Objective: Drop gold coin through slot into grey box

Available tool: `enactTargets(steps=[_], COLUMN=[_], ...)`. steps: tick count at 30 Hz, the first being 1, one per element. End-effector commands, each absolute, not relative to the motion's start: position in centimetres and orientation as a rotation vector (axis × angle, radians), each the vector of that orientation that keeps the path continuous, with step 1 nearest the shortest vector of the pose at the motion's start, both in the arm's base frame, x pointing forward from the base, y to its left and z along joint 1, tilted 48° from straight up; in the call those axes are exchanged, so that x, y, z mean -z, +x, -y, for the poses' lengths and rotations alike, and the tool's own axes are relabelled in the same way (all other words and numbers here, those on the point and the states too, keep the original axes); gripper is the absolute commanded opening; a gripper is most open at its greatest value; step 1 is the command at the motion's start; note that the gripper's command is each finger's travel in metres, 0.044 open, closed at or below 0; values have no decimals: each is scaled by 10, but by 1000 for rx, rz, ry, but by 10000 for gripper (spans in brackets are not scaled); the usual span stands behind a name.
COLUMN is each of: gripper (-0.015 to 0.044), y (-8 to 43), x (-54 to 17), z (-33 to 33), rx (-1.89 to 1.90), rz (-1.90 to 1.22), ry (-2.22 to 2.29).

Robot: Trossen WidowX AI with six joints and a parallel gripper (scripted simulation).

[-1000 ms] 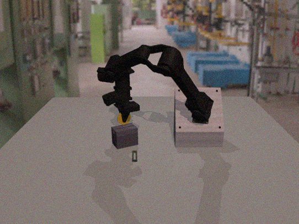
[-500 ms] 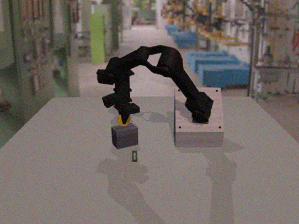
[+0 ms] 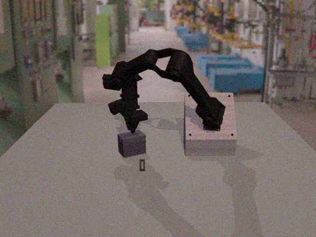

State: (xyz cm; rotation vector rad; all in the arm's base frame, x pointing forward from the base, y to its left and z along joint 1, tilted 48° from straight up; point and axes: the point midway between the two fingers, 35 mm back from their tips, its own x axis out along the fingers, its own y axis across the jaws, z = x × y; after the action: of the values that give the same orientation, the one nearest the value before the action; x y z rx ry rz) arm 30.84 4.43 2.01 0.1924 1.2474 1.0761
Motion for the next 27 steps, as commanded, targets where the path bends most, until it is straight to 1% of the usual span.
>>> enactTargets(steps=[1, 6, 14, 16, 17, 27], gripper=[161, 161, 371, 423, 440, 440], y=[309, 309, 310, 310, 309, 308], x=[-20, -20, -33, -46, -53, -60], z=[-44, -44, -29, -16, -8, -1], rx=[-1077, -1077, -1075, -1076, -1077, -1078], rz=[-1247, -1247, -1248, -1251, -1252, -1253], ry=[191, 191, 192, 197, 201, 204])
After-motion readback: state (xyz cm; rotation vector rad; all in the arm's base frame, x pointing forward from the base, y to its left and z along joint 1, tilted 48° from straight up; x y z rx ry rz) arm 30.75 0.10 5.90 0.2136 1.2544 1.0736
